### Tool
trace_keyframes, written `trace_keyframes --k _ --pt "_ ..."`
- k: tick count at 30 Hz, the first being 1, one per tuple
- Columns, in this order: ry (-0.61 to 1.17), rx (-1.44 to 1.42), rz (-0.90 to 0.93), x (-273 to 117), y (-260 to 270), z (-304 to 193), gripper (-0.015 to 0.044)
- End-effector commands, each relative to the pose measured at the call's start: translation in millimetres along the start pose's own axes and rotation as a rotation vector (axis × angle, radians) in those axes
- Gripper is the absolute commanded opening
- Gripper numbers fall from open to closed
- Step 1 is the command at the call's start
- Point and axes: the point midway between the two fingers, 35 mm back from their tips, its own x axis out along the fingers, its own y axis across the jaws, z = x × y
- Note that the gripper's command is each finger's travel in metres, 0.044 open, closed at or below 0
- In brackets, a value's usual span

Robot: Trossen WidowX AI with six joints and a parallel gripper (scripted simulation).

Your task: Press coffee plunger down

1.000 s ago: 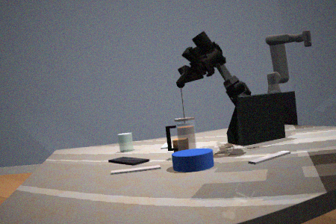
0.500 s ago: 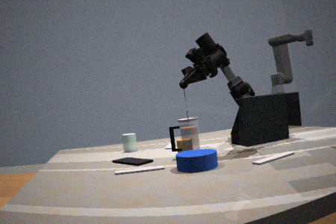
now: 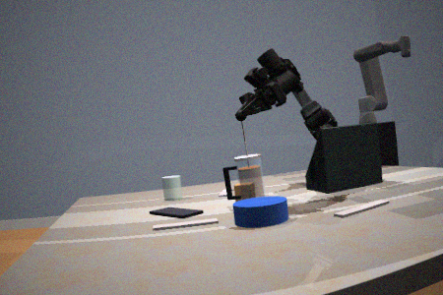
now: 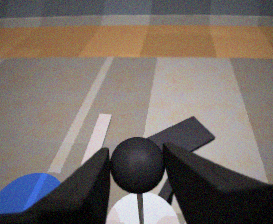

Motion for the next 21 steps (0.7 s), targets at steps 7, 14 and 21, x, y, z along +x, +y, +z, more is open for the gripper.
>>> trace_keyframes --k 7,14,21 --pt "0.047 -0.032 0.004 15.3 3.0 -32.1 0.0116" --pt "0.046 -0.033 0.004 22.5 3.3 -41.5 0.0116" --pt "0.045 -0.034 0.003 29.6 3.0 -51.0 0.0116"
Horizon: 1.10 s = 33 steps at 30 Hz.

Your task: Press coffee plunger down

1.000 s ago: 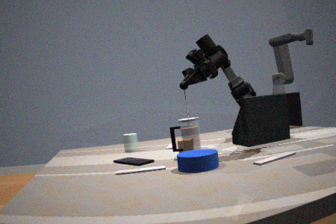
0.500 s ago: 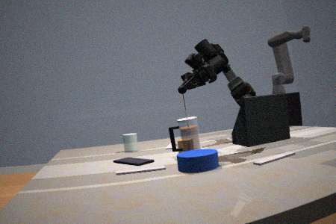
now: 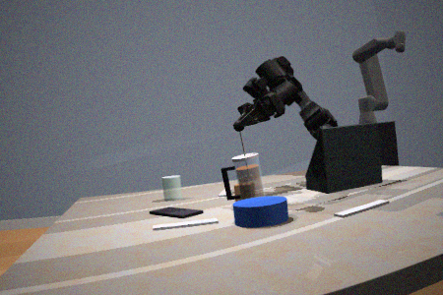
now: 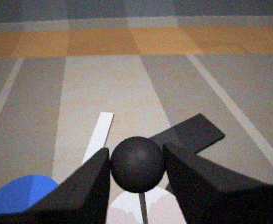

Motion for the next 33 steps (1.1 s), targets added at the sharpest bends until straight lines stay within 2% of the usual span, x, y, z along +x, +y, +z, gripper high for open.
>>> trace_keyframes --k 1,15,33 --pt "0.065 -0.045 -0.002 7.3 -0.6 -31.2 0.0116" --pt "0.058 -0.049 -0.008 24.1 -3.1 -45.9 0.0116" --pt "0.057 -0.048 -0.01 32.3 -0.9 -41.5 0.0116"
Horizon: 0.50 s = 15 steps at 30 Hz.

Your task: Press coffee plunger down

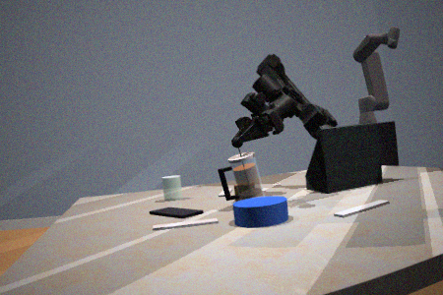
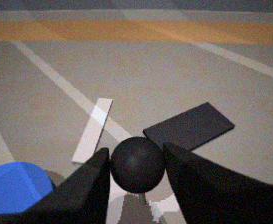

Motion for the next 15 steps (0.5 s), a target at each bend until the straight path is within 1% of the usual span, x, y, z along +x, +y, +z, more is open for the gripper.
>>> trace_keyframes --k 1,15 --pt "0.041 -0.023 -0.011 3.9 -0.6 -10.6 0.0116" --pt "0.041 -0.023 -0.011 6.2 0.7 -8.4 0.0116"
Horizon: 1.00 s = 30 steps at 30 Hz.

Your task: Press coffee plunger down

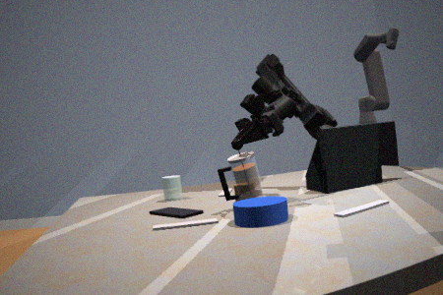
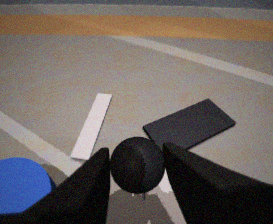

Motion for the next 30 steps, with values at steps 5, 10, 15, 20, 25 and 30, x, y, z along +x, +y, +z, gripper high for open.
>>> trace_keyframes --k 5,10,15,20,25,30 --pt "0.023 -0.015 -0.006 3.1 0.1 -5.2 0.0116" --pt "0.023 -0.015 -0.006 3.5 0.4 -4.6 0.0116" --pt "0.023 -0.015 -0.006 3.9 0.7 -3.6 0.0116" --pt "0.023 -0.015 -0.006 4.8 1.0 -3.9 0.0116" --pt "0.01 -0.006 -0.003 3.0 1.0 -0.4 0.0116" --pt "0.01 -0.006 -0.003 3.0 1.0 -0.4 0.0142"
